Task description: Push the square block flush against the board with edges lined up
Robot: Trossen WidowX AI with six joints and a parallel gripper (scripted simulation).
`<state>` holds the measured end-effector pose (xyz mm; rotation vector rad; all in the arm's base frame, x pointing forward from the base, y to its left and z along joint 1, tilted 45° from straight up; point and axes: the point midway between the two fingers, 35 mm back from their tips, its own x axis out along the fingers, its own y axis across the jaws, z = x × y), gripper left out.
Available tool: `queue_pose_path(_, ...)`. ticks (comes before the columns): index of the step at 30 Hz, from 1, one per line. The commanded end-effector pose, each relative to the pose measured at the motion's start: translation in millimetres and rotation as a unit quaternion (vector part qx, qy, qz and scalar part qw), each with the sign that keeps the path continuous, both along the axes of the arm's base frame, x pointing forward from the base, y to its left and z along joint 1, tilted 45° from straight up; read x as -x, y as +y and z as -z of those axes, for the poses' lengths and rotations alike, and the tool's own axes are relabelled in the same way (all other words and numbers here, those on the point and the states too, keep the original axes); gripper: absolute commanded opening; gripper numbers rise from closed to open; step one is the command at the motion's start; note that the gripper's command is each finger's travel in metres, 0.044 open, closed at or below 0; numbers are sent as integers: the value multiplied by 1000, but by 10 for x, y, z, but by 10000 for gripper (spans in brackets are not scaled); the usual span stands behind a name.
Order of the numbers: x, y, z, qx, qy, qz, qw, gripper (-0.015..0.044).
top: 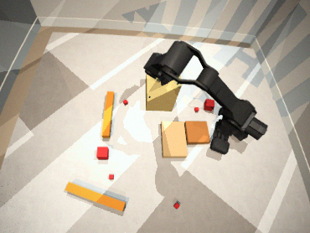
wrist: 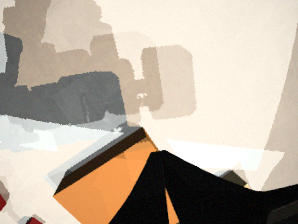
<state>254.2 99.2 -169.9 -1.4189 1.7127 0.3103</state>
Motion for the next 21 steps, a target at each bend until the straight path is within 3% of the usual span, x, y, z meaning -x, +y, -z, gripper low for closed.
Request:
queue_pose_path(1,182,17,102,8,46,-38,998,0)
queue_pose_path(12,521,135,277,10,160,-139,977,0)
queue_pose_path(21,519,51,373,10,162,-141,977,0)
